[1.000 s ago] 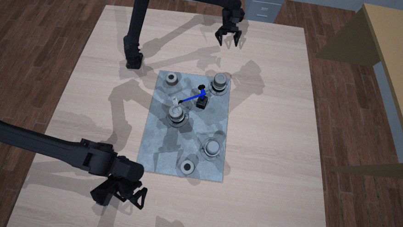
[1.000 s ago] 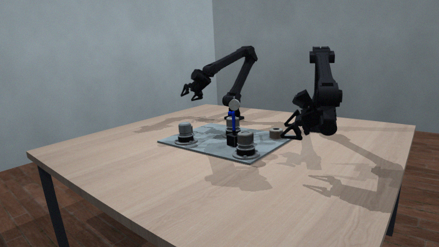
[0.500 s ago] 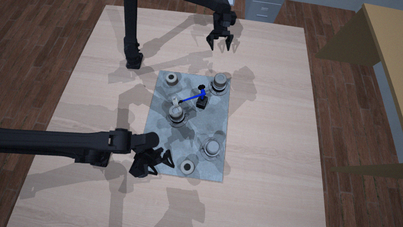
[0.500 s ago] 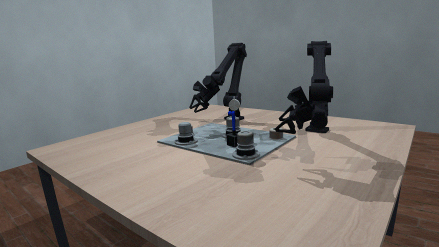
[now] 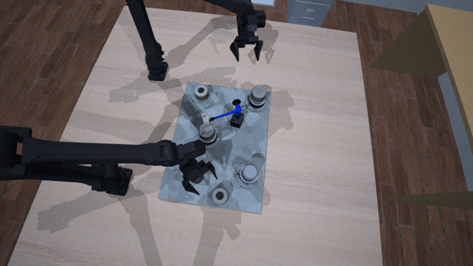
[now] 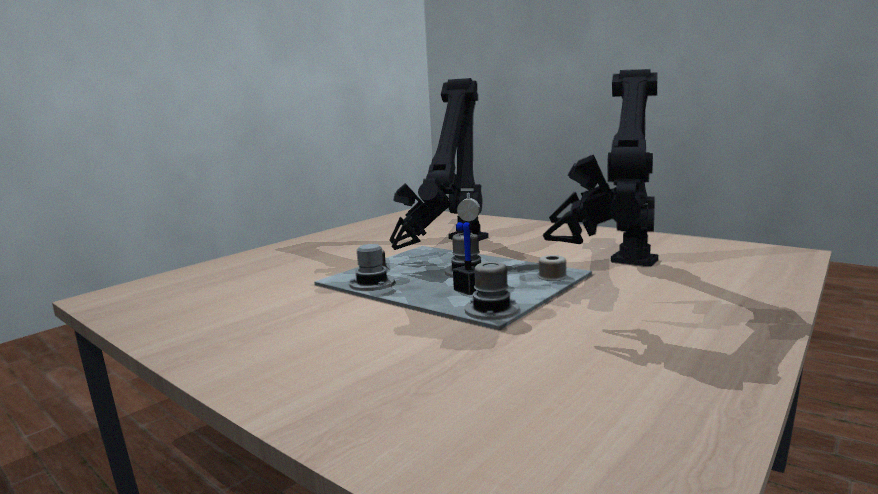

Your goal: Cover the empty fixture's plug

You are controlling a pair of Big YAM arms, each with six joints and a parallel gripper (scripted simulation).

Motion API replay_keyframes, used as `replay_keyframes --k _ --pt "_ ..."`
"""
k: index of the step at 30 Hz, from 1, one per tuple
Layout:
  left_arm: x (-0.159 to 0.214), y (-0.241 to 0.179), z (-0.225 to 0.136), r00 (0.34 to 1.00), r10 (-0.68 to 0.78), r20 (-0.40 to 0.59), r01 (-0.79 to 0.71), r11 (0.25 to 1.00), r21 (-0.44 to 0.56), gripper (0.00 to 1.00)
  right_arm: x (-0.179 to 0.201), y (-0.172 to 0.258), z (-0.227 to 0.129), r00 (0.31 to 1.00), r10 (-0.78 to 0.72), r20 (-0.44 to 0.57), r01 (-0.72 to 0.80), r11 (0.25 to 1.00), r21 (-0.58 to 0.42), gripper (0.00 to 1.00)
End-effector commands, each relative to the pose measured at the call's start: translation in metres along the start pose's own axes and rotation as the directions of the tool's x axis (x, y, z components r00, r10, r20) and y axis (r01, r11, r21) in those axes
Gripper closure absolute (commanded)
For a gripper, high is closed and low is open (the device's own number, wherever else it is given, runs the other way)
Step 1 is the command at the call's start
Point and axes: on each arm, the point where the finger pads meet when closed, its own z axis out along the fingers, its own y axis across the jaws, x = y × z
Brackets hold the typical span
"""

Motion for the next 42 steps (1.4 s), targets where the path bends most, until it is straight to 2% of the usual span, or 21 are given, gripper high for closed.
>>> replay_keyframes --k 1,14,42 --pt "-0.029 -0.025 0.002 1.0 0.018 0.017 -0.017 0.998 -0.055 0.0 -0.023 0.03 0.001 0.998 -0.028 0.054 0.029 0.999 -0.031 0.01" --pt "-0.039 -0.071 0.018 0.999 0.016 0.048 -0.012 0.996 -0.084 0.0 -0.021 0.027 0.003 0.998 -0.026 0.051 0.027 0.999 -0.024 0.01" --pt "-0.073 -0.187 0.053 0.991 0.039 0.131 -0.019 0.989 -0.149 0.0 -0.032 0.032 0.045 0.998 -0.027 0.054 0.028 0.999 -0.019 0.01"
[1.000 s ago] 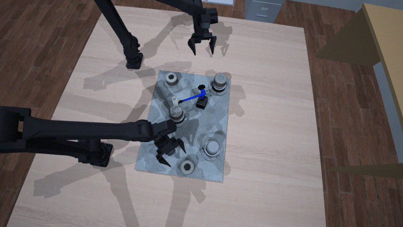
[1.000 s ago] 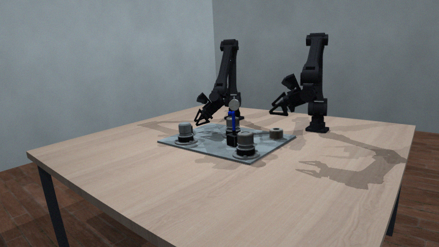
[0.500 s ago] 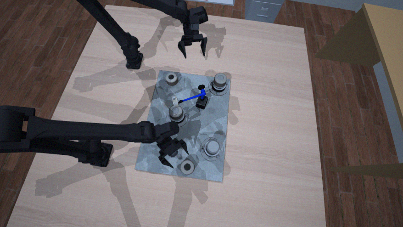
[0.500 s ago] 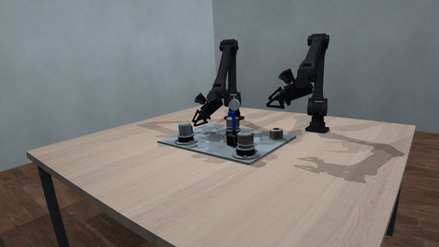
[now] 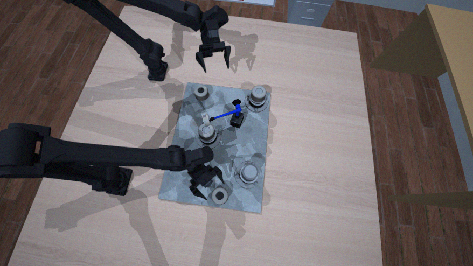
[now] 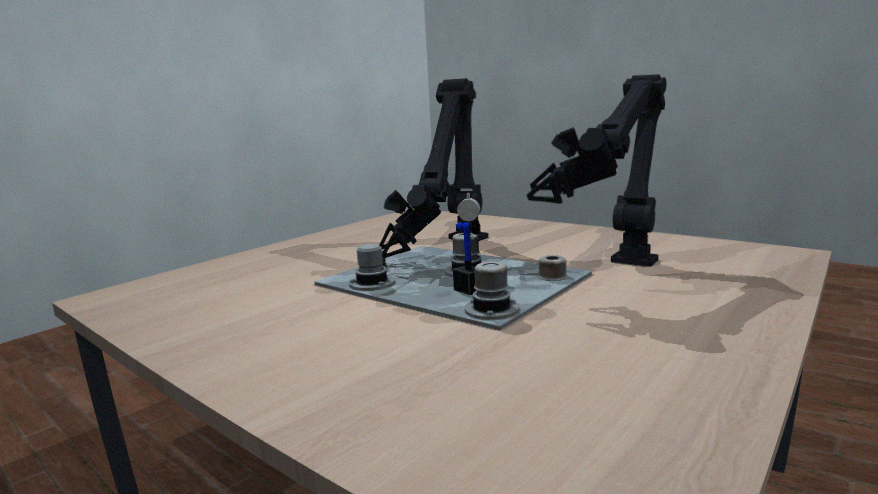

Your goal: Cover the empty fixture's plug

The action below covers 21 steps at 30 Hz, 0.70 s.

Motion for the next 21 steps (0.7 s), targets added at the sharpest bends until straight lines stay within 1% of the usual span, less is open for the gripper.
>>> replay_keyframes --k 1,4,6,21 --pt "-0.026 -0.033 0.004 0.998 -0.002 0.06 0.005 0.999 -0.045 0.0 -0.025 0.021 0.012 0.999 0.034 0.036 -0.033 0.999 -0.029 0.01" --pt "-0.031 -0.049 0.008 0.998 0.002 0.071 0.001 0.999 -0.054 0.0 -0.026 0.021 0.016 0.999 0.034 0.036 -0.033 0.999 -0.029 0.01" --pt "-0.031 -0.049 0.008 0.998 0.002 0.071 0.001 0.999 -0.054 0.0 -0.026 0.021 0.016 0.999 0.034 0.036 -0.033 0.999 -0.029 0.01" --pt "-0.054 -0.126 0.024 0.992 0.037 0.117 -0.025 0.995 -0.097 0.0 -0.026 0.021 0.04 0.999 0.033 0.037 -0.032 0.999 -0.028 0.01"
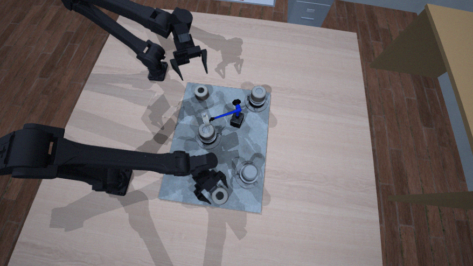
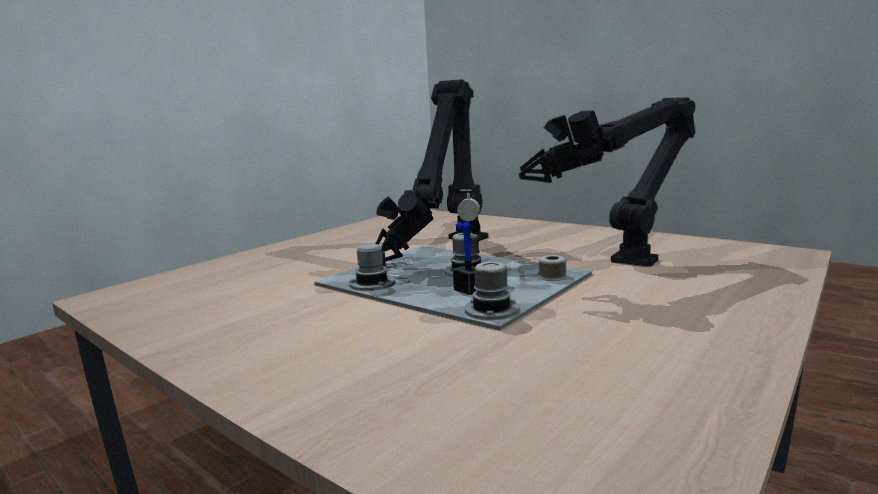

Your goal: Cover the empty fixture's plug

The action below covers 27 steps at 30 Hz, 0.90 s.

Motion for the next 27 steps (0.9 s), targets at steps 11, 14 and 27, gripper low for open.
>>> replay_keyframes --k 11,14,27 --pt "-0.041 -0.066 0.009 0.996 0.011 0.086 -0.007 0.999 -0.046 0.0 -0.018 0.014 0.006 0.999 0.021 0.036 -0.02 0.999 -0.032 0.29" --pt "-0.045 -0.077 0.011 0.996 0.016 0.093 -0.011 0.998 -0.054 0.0 -0.017 0.014 0.003 0.999 0.029 0.037 -0.028 0.999 -0.036 0.38" --pt "-0.078 -0.119 0.012 0.988 0.029 0.152 -0.016 0.996 -0.088 0.0 -0.033 0.016 -0.007 0.999 0.031 0.04 -0.03 0.999 -0.036 1.0"
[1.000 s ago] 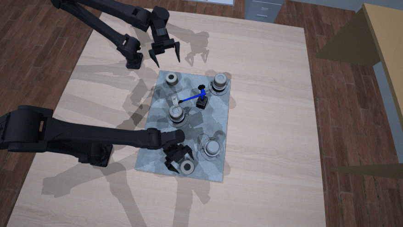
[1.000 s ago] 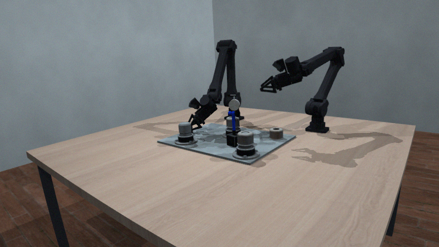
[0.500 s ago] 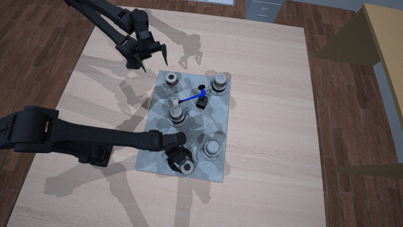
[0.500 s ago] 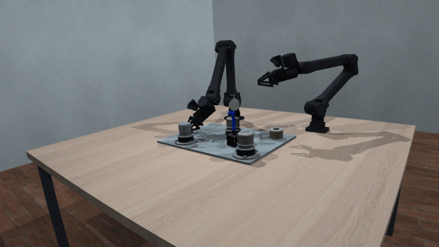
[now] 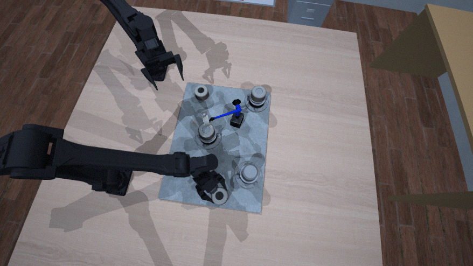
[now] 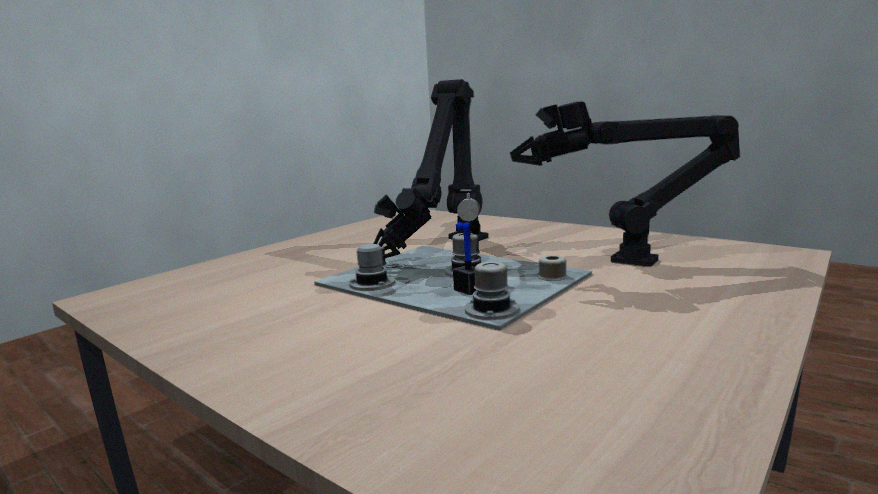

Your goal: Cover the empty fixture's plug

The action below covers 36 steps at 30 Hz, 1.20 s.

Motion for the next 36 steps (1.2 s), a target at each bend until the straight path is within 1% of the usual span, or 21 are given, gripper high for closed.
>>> replay_keyframes --k 1,3,6,16,21,22,24,26,28,33,36 --pt "-0.046 -0.025 -0.004 0.996 0.004 0.091 -0.004 1.0 -0.003 0.0 -0.025 0.015 -0.009 0.999 0.024 0.031 -0.024 0.999 -0.024 1.0" --pt "-0.049 -0.031 -0.003 0.995 0.003 0.096 -0.002 1.0 -0.009 0.0 -0.018 0.014 -0.005 1.0 0.013 0.022 -0.013 1.0 -0.016 1.0" --pt "-0.056 -0.038 -0.003 0.994 0.002 0.11 0.0 1.0 -0.018 0.0 -0.018 0.014 -0.005 1.0 0.013 0.022 -0.013 1.0 -0.016 1.0" --pt "-0.056 -0.039 -0.003 0.994 0.014 0.11 -0.012 1.0 -0.023 0.0 -0.019 0.015 -0.005 1.0 0.016 0.024 -0.015 1.0 -0.018 1.0" --pt "-0.056 -0.037 -0.003 0.994 0.014 0.11 -0.011 1.0 -0.029 0.0 -0.052 0.014 -0.03 0.999 0.026 0.033 -0.025 0.999 -0.025 0.43" --pt "-0.056 -0.037 -0.003 0.994 0.014 0.11 -0.011 1.0 -0.028 0.0 -0.059 0.014 -0.035 0.999 0.027 0.033 -0.026 0.999 -0.026 0.33" --pt "-0.057 -0.035 -0.001 0.994 0.013 0.11 -0.009 0.999 -0.034 0.0 -0.077 0.014 -0.047 0.999 0.029 0.035 -0.028 0.999 -0.027 0.33" --pt "-0.057 -0.035 -0.001 0.994 0.013 0.11 -0.009 0.999 -0.034 0.0 -0.077 0.014 -0.047 0.999 0.029 0.035 -0.028 0.999 -0.027 0.33" --pt "-0.06 -0.034 0.002 0.993 0.003 0.118 0.002 0.999 -0.04 0.0 -0.094 0.013 -0.061 0.999 0.031 0.036 -0.03 0.999 -0.028 0.33" --pt "-0.078 -0.031 0.006 0.984 0.005 0.176 0.004 0.999 -0.052 0.0 -0.124 0.011 -0.084 0.999 0.04 0.037 -0.039 0.999 -0.029 0.33" --pt "-0.085 -0.029 0.008 0.98 0.009 0.198 0.002 0.998 -0.057 0.0 -0.131 0.01 -0.09 0.998 0.04 0.038 -0.039 0.999 -0.029 0.33"
